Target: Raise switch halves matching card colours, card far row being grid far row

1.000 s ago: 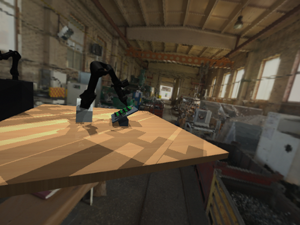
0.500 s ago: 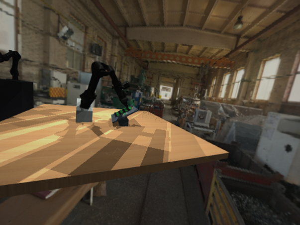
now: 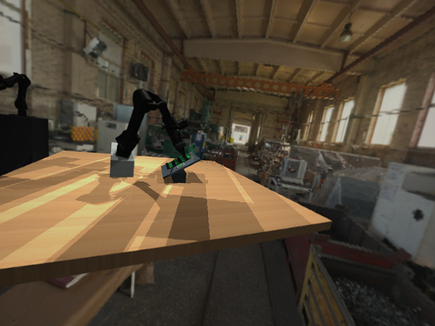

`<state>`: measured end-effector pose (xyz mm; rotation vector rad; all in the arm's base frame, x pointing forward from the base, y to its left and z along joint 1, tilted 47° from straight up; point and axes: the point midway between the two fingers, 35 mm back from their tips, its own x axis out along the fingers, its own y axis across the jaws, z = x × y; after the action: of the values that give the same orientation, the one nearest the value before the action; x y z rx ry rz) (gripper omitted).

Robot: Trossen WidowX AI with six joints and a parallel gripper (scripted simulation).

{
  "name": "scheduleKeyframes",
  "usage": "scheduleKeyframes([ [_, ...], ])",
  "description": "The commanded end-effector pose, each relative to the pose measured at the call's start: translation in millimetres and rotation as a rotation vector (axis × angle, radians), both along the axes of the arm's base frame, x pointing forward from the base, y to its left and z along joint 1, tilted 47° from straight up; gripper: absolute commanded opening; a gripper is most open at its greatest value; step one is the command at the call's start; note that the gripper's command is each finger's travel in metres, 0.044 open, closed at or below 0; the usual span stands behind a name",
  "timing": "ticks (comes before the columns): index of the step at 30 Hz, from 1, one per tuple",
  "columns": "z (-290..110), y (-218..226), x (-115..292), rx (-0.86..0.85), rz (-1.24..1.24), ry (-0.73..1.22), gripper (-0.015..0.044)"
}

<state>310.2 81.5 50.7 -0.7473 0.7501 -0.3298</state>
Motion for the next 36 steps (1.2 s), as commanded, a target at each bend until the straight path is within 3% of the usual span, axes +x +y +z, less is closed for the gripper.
scheduleKeyframes([
  [1, -1.8, 0.0, -0.3, -0.002, 0.003, 0.007, 0.0000],
  [36, -3.7, -2.0, 2.2, -0.002, 0.003, 0.007, 0.0000],
])
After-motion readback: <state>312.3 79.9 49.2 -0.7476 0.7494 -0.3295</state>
